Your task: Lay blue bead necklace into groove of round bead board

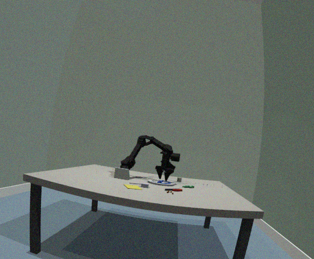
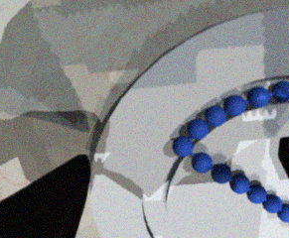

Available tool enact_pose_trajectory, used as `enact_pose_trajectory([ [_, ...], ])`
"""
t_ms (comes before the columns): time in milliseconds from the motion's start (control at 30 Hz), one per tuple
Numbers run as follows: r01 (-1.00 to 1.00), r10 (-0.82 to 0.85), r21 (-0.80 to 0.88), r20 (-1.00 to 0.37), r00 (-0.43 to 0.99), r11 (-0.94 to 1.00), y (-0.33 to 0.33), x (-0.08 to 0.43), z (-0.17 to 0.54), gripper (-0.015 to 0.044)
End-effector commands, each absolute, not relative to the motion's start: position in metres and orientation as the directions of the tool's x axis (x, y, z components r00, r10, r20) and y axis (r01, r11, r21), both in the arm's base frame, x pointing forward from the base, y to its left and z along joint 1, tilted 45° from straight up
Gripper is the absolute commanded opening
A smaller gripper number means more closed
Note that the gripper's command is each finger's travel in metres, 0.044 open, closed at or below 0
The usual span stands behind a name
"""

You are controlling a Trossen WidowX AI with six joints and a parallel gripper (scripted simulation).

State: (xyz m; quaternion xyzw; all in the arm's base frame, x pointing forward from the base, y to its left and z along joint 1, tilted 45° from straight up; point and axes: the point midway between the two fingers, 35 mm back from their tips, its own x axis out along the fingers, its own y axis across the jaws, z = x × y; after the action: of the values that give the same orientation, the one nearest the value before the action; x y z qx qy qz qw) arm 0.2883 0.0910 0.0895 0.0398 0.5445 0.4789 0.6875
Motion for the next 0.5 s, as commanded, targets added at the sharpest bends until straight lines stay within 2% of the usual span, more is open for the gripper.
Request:
enact_pose_trajectory([
  [0, -0.619, 0.704, 0.576, -0.708, -0.051, 0.535, 0.0911, 0.289, 0.0906, 0.044],
  [400, -0.619, 0.704, 0.576, -0.708, -0.051, 0.535, 0.0911, 0.289, 0.0906, 0.044],
  [467, -0.657, 0.704, 0.554, -0.709, -0.051, 0.511, 0.0893, 0.2892, 0.0914, 0.0387],
])
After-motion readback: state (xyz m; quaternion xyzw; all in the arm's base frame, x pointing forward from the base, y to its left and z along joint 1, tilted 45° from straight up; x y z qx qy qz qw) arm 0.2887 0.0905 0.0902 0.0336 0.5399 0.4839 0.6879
